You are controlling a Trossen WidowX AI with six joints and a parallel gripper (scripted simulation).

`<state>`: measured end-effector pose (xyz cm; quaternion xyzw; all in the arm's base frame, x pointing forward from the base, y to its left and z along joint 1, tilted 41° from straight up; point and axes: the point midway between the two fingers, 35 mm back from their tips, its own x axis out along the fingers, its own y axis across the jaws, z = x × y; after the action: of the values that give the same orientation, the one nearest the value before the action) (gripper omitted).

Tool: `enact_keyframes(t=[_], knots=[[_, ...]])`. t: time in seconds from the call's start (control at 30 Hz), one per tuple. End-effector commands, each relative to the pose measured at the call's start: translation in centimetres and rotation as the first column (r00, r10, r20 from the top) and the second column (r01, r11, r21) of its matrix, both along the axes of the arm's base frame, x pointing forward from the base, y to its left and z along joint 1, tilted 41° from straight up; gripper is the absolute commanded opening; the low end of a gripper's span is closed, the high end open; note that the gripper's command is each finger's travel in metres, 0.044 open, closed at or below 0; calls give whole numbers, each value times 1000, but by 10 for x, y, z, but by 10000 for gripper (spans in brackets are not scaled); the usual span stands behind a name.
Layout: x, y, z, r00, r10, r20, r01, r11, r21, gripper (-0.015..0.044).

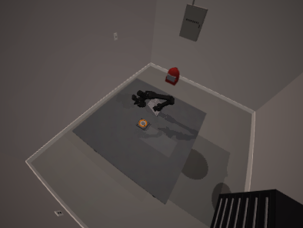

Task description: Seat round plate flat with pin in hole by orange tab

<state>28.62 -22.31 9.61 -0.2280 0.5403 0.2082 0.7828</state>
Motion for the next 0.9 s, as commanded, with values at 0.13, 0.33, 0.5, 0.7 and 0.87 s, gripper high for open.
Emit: enact_keyframes(t=[0.13,0.33,0.5,0.7,0.87], knots=[[19,124,-24,978,-71,-194,136,929,343,0],[4,213,-31,887,-88,-454,321,824,466,0],[-13,259,-31,771,-103,-629,477,747,463,0],[-10,259,-31,771,-103,-629,477,747,463,0],[-10,266,-40,771,-103,-628,477,748,463,0]])
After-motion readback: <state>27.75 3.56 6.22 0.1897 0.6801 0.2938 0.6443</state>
